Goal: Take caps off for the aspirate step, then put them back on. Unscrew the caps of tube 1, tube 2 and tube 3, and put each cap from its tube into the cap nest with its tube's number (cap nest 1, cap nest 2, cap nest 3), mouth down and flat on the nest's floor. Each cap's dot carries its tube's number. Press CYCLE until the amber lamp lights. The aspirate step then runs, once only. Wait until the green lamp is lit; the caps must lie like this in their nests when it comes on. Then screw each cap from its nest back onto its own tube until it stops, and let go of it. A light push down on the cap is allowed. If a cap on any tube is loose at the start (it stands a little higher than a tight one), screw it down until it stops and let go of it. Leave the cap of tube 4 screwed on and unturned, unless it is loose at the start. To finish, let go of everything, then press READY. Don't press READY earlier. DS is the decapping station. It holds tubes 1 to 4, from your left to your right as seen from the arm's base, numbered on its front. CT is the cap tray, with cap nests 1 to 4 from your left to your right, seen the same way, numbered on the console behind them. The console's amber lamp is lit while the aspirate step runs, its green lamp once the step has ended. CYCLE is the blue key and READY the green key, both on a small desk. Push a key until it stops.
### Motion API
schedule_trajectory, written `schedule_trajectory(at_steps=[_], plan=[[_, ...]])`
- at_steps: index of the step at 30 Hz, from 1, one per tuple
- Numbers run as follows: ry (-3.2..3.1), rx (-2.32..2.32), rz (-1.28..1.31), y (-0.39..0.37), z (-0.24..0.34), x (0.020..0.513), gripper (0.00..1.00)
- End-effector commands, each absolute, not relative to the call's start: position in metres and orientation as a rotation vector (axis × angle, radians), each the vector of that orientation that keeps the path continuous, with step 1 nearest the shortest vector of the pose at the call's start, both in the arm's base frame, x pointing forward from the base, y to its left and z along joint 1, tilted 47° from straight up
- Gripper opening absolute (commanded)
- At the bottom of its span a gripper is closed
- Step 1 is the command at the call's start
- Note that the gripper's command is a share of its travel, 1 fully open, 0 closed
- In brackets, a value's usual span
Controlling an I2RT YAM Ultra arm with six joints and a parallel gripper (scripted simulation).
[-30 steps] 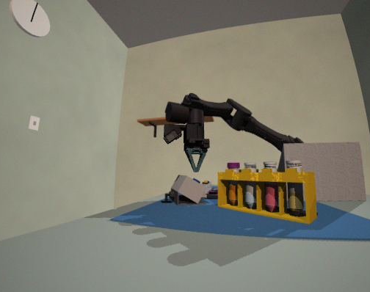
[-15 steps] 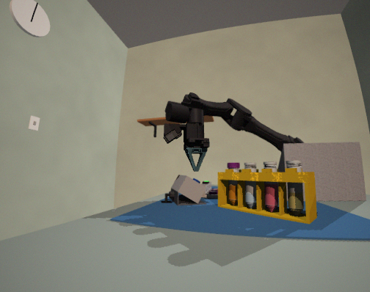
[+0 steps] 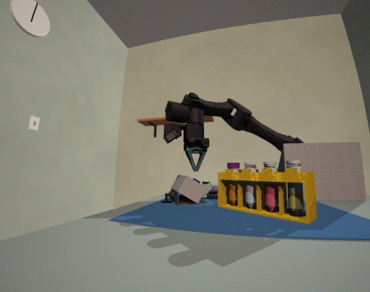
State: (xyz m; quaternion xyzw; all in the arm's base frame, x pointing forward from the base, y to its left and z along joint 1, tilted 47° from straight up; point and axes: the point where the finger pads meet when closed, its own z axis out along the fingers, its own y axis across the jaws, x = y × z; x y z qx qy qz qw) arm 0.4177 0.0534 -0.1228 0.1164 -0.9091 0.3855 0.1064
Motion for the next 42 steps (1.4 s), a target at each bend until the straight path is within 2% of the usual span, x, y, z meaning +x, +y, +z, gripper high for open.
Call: schedule_trajectory(at_steps=[1,10,11,14,18,42], plan=[[-2.696,0.375,1.142,0.067,-0.119,0.419,0.0],[-2.696,0.375,1.142,0.067,-0.119,0.419,0.0],[-2.735,0.265,1.164,0.06,-0.114,0.419,1.0],[-2.77,0.153,1.184,0.054,-0.108,0.419,1.0],[-2.856,-0.219,1.239,0.029,-0.086,0.418,1.0],[-2.853,-0.219,1.243,-0.097,0.022,0.411,1.0]])
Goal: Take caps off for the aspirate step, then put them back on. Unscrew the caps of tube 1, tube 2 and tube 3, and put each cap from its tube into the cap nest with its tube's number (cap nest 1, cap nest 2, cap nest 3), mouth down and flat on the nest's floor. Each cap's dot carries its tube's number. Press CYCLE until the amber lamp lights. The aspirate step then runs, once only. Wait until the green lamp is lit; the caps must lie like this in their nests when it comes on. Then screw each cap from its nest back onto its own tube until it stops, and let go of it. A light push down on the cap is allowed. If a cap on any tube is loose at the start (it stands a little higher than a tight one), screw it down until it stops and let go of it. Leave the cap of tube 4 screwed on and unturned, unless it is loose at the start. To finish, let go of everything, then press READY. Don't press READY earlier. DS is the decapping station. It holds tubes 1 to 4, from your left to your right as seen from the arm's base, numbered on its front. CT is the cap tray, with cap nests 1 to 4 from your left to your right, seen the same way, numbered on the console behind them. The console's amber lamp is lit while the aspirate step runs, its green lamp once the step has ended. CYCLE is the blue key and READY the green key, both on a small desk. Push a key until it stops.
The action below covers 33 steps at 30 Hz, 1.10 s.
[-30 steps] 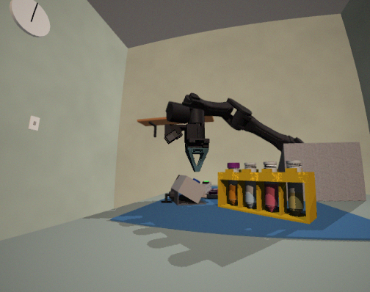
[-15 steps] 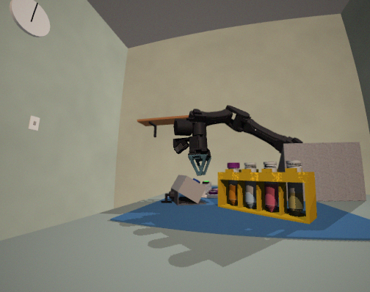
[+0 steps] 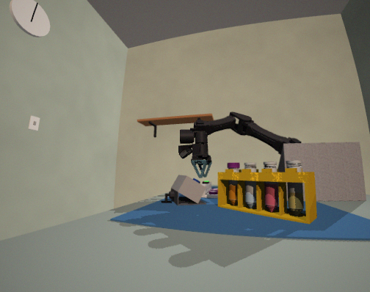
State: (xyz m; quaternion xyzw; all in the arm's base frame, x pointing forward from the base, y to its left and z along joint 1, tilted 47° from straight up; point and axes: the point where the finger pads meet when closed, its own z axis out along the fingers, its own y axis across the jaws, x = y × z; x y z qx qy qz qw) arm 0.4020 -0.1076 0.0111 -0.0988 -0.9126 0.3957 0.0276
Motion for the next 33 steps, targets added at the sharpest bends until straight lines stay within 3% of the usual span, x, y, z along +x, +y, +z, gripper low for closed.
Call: schedule_trajectory(at_steps=[1,33], plan=[[-2.853,-0.219,1.243,-0.0965,0.0224,0.4114,1.0],[-2.853,-0.218,1.243,-0.0921,0.0193,0.4108,1.0]])
